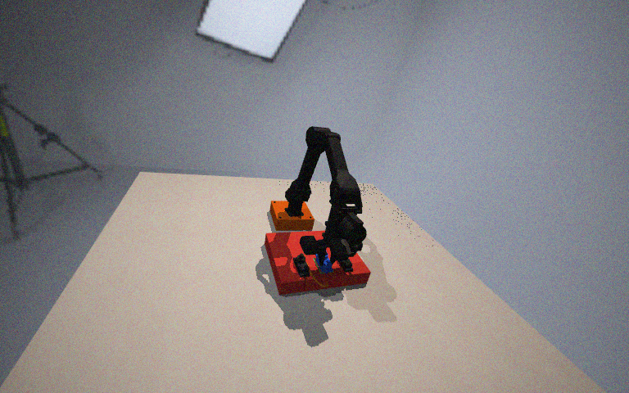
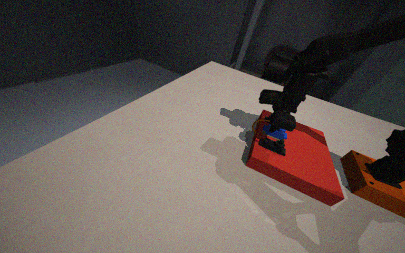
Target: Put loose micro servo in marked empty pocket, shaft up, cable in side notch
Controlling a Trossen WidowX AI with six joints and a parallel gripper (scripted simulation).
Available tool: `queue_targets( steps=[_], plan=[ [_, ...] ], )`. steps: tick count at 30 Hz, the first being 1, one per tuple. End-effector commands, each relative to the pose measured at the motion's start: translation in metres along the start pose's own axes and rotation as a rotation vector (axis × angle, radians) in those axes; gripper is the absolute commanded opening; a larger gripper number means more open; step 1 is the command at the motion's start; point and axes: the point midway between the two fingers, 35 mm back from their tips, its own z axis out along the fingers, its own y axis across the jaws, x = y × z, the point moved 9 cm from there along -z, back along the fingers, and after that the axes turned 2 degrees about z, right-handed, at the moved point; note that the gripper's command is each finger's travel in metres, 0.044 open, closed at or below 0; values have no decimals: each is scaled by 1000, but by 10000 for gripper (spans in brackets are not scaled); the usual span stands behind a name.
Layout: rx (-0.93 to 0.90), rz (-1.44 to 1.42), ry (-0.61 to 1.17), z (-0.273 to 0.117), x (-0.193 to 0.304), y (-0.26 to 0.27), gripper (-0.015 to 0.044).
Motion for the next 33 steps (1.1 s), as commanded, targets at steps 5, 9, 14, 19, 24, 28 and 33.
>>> queue_targets(
  steps=[5, 9, 14, 19, 24, 28, 33],
  plan=[
    [0, -1, -2, 7, 0, 0, 0],
    [0, -1, -2, 9, 0, 0, 26],
    [0, -1, -2, 8, 0, 0, 157],
    [0, -1, -2, -5, 0, 0, 187],
    [0, -1, -1, -27, 5, 0, 187],
    [-1, -1, -6, -32, 13, -1, 266],
    [0, -1, 0, -64, 56, -2, 398]
  ],
)
